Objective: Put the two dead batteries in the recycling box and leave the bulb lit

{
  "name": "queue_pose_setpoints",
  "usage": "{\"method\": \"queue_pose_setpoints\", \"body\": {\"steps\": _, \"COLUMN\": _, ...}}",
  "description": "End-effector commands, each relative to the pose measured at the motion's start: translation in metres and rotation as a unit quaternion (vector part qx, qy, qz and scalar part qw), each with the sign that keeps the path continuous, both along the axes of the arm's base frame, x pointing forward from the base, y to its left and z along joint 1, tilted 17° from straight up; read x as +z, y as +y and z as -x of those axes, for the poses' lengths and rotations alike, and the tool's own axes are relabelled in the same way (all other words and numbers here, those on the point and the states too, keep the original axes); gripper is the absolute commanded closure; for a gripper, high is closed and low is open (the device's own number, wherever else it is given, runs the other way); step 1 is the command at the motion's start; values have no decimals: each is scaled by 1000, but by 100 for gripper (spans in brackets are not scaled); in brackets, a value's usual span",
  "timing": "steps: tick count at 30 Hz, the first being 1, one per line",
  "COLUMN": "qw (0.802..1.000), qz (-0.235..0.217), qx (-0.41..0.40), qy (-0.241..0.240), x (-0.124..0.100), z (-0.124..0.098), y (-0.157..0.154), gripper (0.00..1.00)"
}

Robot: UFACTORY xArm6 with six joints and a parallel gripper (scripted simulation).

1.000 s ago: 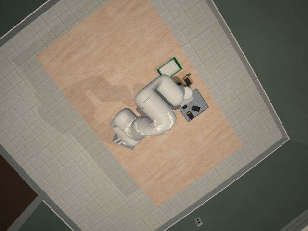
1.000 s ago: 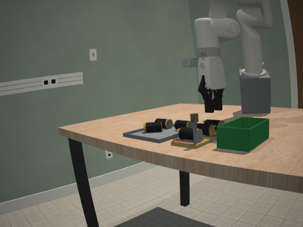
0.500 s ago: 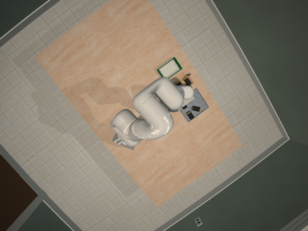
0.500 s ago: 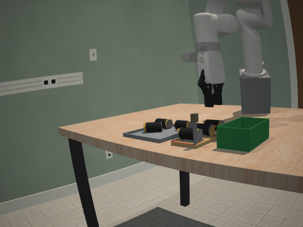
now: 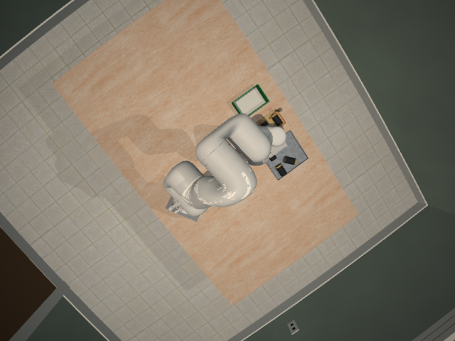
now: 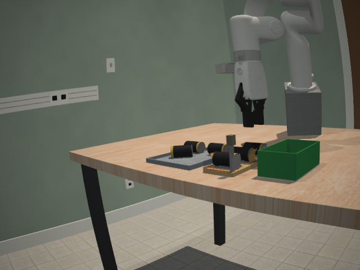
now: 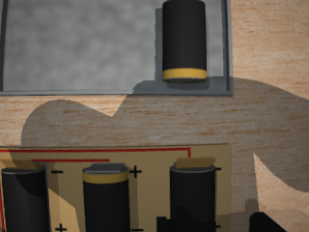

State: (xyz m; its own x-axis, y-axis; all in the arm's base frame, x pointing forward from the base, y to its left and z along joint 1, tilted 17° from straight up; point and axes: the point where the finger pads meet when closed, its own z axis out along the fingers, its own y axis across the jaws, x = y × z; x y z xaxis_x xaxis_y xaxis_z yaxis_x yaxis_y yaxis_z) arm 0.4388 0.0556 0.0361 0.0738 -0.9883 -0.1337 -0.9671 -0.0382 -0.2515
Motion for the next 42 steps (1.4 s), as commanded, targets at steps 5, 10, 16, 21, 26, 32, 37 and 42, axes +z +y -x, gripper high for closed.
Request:
{"method": "queue_pose_setpoints", "body": {"steps": 5, "qw": 1000, "qz": 0, "qx": 0, "qy": -2, "x": 1, "z": -1, "y": 0, "gripper": 49}}
{"method": "queue_pose_setpoints", "body": {"steps": 10, "qw": 1000, "qz": 0, "qx": 0, "qy": -2, "x": 28, "z": 6, "y": -4, "gripper": 49}}
{"method": "queue_pose_setpoints", "body": {"steps": 16, "qw": 1000, "qz": 0, "qx": 0, "qy": -2, "x": 48, "z": 11, "y": -7, "gripper": 49}}
{"method": "queue_pose_setpoints", "body": {"steps": 21, "qw": 1000, "qz": 0, "qx": 0, "qy": -2, "x": 51, "z": 3, "y": -7, "gripper": 49}}
{"method": "queue_pose_setpoints", "body": {"steps": 26, "qw": 1000, "qz": 0, "qx": 0, "qy": -2, "x": 63, "z": -43, "y": -4, "gripper": 49}}
{"method": "queue_pose_setpoints", "body": {"steps": 32, "qw": 1000, "qz": 0, "qx": 0, "qy": -2, "x": 65, "z": -50, "y": -4, "gripper": 49}}
{"method": "queue_pose_setpoints", "body": {"steps": 37, "qw": 1000, "qz": 0, "qx": 1, "qy": -2, "x": 65, "z": -50, "y": -4, "gripper": 49}}
{"method": "queue_pose_setpoints", "body": {"steps": 42, "qw": 1000, "qz": 1, "qx": 5, "qy": -3, "x": 65, "z": -50, "y": -4, "gripper": 49}}
